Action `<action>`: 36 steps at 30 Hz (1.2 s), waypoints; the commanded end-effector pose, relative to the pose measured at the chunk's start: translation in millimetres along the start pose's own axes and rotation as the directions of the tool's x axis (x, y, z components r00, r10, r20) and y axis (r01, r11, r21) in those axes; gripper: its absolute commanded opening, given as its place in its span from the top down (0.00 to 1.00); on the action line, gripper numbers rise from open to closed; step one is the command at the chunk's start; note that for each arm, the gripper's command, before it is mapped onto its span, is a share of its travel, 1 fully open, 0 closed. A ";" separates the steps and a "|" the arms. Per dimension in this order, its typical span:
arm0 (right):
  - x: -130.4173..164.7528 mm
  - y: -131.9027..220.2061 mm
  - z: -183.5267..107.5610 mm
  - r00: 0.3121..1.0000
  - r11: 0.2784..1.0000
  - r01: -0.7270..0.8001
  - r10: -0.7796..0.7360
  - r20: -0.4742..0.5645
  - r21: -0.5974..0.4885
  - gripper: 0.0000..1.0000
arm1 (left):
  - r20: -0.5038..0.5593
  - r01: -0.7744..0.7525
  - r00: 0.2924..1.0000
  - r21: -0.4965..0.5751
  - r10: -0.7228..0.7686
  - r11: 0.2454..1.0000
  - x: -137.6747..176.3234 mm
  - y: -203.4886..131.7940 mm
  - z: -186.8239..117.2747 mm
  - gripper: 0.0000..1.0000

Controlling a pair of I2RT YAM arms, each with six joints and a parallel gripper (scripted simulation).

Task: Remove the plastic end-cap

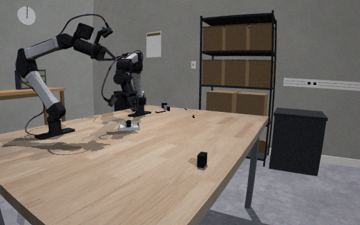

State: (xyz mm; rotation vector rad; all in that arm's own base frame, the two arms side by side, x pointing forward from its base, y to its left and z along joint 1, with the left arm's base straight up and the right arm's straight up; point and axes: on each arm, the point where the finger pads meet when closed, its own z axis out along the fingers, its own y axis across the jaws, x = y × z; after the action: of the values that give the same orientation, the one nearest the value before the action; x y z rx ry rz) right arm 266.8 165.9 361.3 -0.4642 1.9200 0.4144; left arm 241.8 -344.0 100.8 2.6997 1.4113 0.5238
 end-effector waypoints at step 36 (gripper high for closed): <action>-59.5 -197.3 -12.5 0.920 0.861 -0.132 -0.078 0.385 0.492 1.00 | 0.580 0.842 0.280 0.234 -0.765 0.486 0.9 -53.9 -35.0 0.40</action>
State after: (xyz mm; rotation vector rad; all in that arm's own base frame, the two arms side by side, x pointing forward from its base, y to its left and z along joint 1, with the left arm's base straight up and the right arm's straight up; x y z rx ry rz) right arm 377.7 -1.9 398.6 0.0113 1.5844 -0.0023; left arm 183.1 -307.9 106.1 1.4948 2.1133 -0.2768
